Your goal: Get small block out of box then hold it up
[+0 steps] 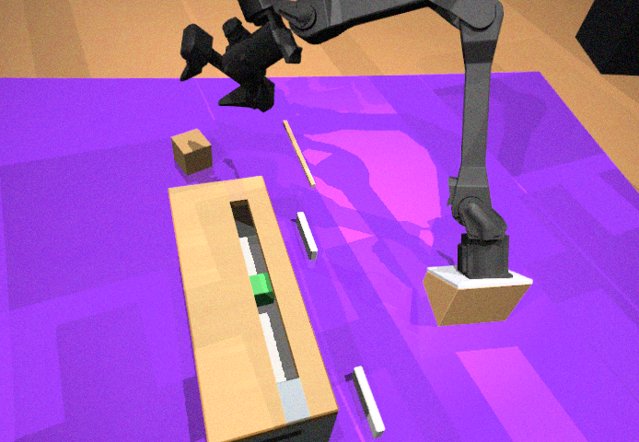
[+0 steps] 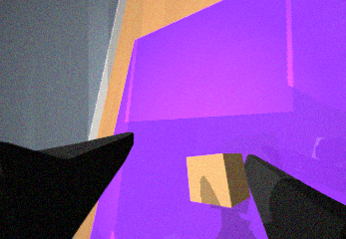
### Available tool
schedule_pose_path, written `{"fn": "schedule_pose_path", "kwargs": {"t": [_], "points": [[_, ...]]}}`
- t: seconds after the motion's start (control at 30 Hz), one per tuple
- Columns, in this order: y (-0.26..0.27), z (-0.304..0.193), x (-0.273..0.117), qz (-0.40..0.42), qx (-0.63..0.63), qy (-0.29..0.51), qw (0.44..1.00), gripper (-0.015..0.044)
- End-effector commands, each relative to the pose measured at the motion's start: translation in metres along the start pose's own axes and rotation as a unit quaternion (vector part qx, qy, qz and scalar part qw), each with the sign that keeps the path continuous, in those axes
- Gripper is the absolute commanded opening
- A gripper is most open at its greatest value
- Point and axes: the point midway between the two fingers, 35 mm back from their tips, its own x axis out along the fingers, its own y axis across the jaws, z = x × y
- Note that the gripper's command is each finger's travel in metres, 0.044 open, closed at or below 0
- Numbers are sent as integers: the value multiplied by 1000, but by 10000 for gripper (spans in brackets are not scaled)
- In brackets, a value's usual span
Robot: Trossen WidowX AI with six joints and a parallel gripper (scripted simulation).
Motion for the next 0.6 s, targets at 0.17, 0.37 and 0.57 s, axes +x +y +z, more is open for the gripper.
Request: {"fn": "schedule_pose_path", "kwargs": {"t": [0.17,0.37,0.57], "points": [[55,-114,-20,3,6,133,991,400],[88,-200,-52,-9,-19,211,977,400],[82,-283,-90,-90,-30,271,958,400]]}}
